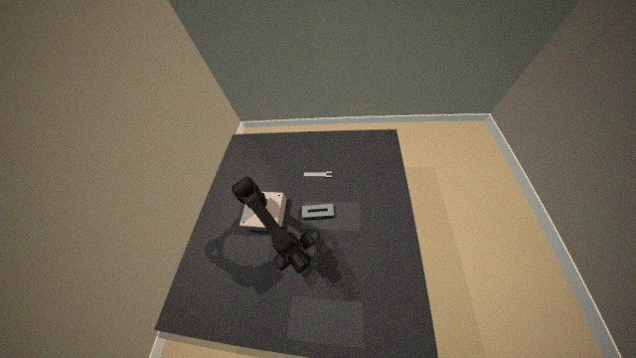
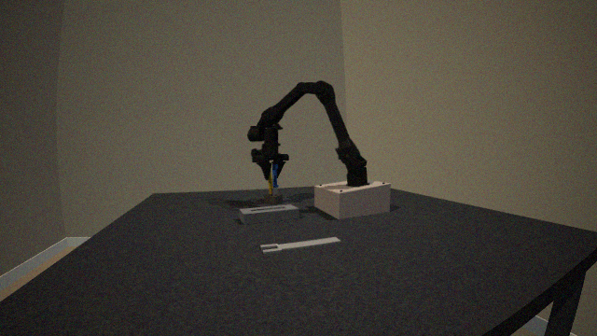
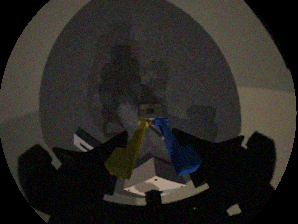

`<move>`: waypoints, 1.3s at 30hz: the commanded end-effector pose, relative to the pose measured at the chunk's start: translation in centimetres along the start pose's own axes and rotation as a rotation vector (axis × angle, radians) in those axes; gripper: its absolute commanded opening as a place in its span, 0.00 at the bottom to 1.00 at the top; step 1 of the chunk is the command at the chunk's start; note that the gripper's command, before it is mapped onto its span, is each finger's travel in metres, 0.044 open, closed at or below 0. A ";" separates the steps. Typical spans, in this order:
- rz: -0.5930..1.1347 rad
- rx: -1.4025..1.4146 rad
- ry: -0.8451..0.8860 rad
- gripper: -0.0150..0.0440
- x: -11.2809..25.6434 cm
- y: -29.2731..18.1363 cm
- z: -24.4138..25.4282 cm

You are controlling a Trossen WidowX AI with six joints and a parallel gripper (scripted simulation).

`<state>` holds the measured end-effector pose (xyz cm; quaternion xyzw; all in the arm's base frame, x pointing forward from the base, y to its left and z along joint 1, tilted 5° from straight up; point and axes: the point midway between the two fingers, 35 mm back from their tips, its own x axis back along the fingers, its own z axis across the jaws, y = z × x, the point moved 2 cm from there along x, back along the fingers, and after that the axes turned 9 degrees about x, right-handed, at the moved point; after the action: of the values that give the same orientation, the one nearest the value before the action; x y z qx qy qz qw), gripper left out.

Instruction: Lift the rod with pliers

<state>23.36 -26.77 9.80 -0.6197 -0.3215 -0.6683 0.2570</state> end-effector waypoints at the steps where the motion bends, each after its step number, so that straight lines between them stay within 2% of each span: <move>1: -0.003 0.001 0.004 0.79 0.0 0.1 0.1; 24: -0.003 0.000 0.015 0.79 3.9 0.0 -0.2; 39: -0.001 0.064 0.017 0.79 4.0 -0.1 1.7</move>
<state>23.76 -25.65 13.64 -0.6084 -0.3342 -0.6662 0.2727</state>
